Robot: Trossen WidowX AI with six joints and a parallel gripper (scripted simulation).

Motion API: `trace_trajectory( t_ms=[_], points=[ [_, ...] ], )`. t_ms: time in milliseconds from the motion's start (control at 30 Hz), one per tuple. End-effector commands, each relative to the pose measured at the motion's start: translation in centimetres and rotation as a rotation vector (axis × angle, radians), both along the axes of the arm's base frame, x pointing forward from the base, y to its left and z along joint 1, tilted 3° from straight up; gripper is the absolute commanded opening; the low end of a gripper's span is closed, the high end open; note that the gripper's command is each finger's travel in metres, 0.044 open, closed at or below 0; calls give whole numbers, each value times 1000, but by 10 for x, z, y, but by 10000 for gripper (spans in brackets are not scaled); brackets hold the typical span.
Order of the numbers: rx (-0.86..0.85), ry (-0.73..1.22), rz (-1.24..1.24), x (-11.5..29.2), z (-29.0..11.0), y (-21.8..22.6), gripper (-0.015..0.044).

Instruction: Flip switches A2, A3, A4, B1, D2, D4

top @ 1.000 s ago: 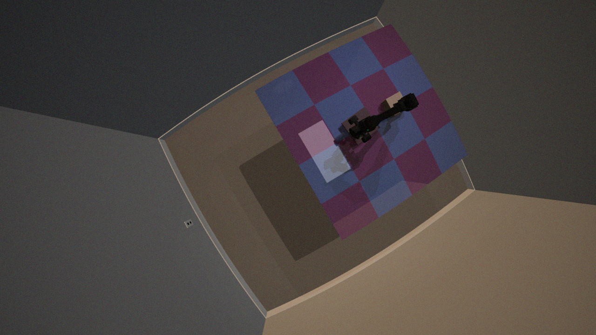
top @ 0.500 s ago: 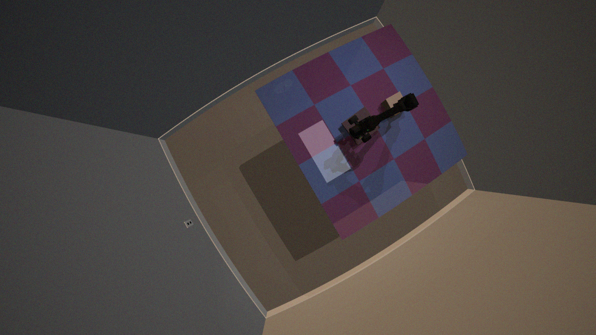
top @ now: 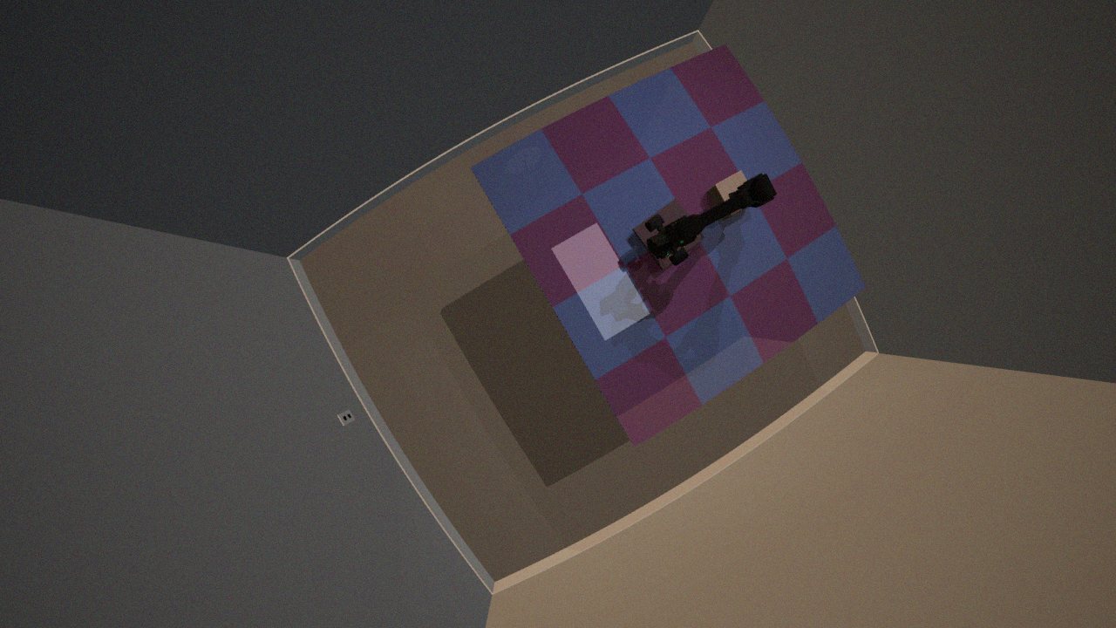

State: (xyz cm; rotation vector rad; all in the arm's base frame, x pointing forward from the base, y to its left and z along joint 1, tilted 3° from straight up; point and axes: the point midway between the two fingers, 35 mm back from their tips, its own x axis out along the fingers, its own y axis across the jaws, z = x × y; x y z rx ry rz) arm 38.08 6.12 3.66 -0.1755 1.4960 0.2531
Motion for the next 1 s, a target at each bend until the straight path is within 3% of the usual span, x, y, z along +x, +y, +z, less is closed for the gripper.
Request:
trace_trajectory(
  t_ms=[0,967],
  points=[
    [-1,2,1,0,-2,0,0],
    [-1,2,1,0,-6,0,0]
  ],
)
